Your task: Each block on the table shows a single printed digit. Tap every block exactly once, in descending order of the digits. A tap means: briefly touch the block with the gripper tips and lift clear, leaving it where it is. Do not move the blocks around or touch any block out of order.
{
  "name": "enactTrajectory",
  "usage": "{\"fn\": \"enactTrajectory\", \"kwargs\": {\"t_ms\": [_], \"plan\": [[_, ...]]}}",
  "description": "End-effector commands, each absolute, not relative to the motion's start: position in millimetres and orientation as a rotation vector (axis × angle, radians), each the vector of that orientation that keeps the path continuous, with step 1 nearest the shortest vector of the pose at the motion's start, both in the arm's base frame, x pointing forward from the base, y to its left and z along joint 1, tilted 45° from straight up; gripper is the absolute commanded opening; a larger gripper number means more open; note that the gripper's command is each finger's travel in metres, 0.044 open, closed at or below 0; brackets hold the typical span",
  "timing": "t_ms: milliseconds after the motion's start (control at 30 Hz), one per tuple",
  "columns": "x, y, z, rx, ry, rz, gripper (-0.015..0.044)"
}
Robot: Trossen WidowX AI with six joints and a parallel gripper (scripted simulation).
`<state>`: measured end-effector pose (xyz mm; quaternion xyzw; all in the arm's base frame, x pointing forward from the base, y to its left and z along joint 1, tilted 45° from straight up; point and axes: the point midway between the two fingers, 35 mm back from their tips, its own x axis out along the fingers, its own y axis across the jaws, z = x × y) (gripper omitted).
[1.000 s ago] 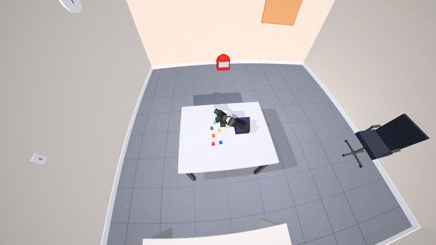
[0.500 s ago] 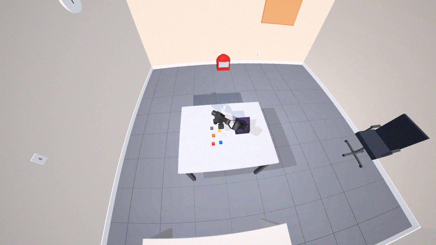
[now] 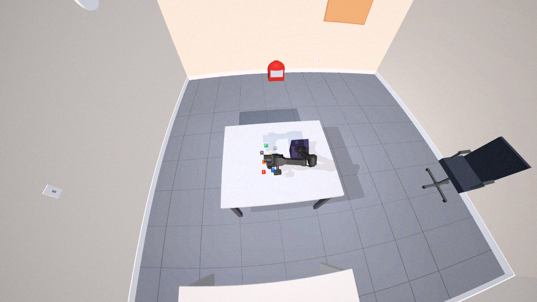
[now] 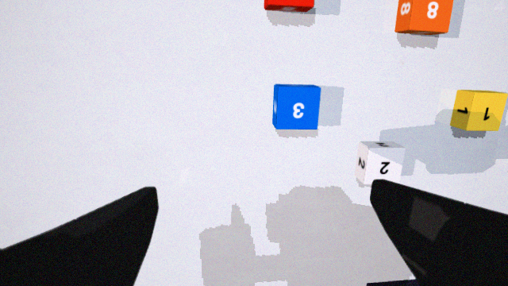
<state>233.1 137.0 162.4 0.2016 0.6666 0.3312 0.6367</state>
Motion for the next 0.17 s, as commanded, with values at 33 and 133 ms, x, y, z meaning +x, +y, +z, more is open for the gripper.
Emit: {"fn": "enactTrajectory", "kwargs": {"t_ms": [33, 133], "plan": [[218.2, 145.6, 181.2, 0.483, 1.532, 0.755, 0.04], [218.2, 145.6, 181.2, 0.483, 1.532, 0.755, 0.04]]}}
